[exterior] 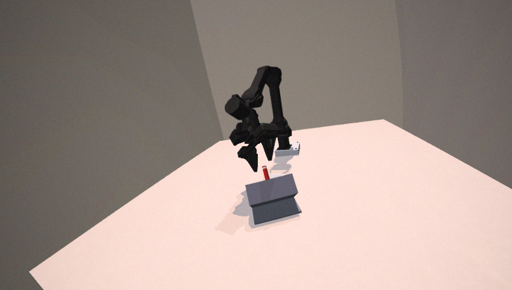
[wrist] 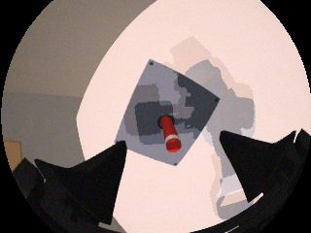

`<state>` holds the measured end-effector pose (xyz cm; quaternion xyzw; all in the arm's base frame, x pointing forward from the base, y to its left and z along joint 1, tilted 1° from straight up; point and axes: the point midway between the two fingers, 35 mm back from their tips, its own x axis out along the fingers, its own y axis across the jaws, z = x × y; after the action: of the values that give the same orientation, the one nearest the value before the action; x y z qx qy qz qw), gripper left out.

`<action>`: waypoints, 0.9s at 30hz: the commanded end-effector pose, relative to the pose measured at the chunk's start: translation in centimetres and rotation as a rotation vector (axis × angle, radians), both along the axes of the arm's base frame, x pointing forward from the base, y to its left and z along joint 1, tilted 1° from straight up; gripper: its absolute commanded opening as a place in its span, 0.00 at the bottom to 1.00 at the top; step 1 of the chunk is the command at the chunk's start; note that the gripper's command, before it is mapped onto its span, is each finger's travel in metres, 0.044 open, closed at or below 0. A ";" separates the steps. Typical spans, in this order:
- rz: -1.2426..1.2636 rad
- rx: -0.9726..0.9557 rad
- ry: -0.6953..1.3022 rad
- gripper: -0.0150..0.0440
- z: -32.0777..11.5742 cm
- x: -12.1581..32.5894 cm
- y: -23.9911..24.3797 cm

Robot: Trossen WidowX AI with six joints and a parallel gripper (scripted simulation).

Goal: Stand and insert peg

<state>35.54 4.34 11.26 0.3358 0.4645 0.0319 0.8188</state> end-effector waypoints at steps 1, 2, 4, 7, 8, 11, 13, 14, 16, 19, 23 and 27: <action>0.005 0.000 -0.009 1.00 0.8 -0.3 -0.3; 0.005 0.000 -0.009 1.00 1.0 -0.4 -0.4; 0.005 0.000 -0.009 1.00 1.2 -0.6 -0.5; 0.004 -0.001 -0.008 1.00 1.6 -0.9 -0.7; 0.004 -0.001 -0.008 1.00 1.7 -1.0 -0.8; 0.003 -0.001 -0.008 1.00 2.0 -1.3 -1.0; 0.002 -0.001 -0.008 1.00 2.3 -1.5 -1.1; 0.002 -0.001 -0.008 1.00 2.4 -1.6 -1.2; 0.002 -0.001 -0.008 1.00 2.6 -1.8 -1.4; 0.001 -0.001 -0.008 1.00 2.9 -2.1 -1.6; 0.000 -0.001 -0.008 1.00 3.4 -2.5 -1.9; -0.001 -0.001 -0.008 1.00 3.7 -3.0 -2.1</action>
<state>32.94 2.41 14.34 0.3369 0.4636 0.0292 0.8190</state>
